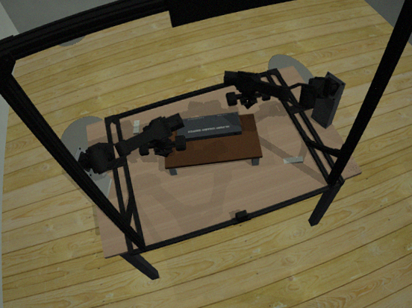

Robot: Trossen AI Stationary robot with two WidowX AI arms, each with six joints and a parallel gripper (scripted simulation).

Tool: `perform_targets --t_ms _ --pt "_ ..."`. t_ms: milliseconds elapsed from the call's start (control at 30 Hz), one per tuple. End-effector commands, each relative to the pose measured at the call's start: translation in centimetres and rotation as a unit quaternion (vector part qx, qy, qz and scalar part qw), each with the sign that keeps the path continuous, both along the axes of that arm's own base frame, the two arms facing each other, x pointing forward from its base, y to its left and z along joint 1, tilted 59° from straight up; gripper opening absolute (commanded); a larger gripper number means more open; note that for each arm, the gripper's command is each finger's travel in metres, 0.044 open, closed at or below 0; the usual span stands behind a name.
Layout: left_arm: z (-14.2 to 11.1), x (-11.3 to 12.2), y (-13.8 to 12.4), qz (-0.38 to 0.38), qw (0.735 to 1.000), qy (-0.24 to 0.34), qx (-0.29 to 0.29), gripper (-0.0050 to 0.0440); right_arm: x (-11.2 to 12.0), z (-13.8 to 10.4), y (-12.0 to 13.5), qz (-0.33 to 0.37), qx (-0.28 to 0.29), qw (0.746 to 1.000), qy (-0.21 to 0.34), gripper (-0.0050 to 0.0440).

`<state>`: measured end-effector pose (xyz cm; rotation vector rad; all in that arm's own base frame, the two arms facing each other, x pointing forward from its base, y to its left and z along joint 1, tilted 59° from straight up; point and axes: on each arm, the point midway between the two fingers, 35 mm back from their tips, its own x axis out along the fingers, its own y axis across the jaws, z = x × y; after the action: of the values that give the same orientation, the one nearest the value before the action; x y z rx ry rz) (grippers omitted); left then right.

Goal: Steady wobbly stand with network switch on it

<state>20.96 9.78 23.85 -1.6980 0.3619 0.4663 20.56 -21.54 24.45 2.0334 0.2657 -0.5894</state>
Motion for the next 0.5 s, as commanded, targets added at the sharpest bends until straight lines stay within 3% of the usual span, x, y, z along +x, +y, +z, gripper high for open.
perform_targets --t_ms 0,467 --pt "0.0 0.0 0.0 0.0 1.0 0.0 0.0 0.0 -0.18 -0.63 0.76 -0.001 0.031 1.0 -0.002 0.0" --pt "0.0 0.0 0.0 0.0 1.0 0.0 0.0 0.0 -0.21 -0.76 0.93 -0.001 0.038 0.999 -0.002 0.0"
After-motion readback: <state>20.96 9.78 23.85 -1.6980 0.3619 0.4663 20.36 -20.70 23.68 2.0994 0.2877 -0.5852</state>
